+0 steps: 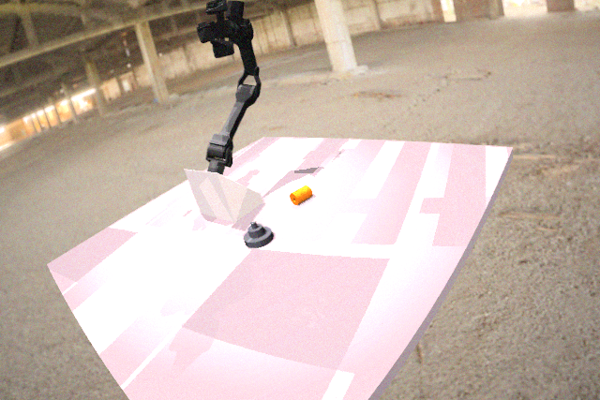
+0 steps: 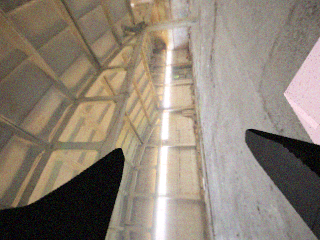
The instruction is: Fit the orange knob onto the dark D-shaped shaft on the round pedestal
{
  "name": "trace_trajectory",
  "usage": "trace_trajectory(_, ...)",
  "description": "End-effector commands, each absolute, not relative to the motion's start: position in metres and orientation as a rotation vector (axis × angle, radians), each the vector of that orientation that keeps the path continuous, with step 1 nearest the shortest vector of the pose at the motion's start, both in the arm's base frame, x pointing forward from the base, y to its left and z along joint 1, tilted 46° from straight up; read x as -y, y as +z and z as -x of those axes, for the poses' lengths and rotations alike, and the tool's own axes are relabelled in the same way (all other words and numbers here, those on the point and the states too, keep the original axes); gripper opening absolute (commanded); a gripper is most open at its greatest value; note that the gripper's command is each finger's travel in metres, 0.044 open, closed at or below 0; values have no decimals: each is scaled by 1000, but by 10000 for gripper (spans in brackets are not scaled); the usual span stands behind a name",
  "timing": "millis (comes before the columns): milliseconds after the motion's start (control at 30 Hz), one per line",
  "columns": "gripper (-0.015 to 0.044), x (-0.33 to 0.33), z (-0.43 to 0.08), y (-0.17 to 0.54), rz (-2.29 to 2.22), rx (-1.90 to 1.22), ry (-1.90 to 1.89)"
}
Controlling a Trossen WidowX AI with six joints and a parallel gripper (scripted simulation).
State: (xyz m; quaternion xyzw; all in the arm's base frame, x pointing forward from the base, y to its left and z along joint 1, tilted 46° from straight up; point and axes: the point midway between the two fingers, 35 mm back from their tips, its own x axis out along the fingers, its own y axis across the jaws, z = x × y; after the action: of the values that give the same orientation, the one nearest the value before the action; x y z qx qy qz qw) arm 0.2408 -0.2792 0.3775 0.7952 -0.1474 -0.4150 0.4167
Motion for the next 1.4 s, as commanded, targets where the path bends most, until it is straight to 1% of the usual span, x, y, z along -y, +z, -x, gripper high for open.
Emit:
trace_trajectory(0, 440, 242, -285, 327, -2038, 48, -1019)
trace_trajectory(233, 440, 157, -333, 248, -2033, -485, -955)
trace_trajectory(467, 440, 56, -346, 177, -1959, -999, -880)
trace_trajectory(667, 440, -33, -322, 122, -1855, -1438, -838)
trace_trajectory(867, 440, -111, -267, 80, -1707, -1863, -835)
trace_trajectory(1167, 440, -122, -261, 80, -1692, -1900, -837)
trace_trajectory(1367, 440, -139, -258, 64, -1692, -1901, -836)
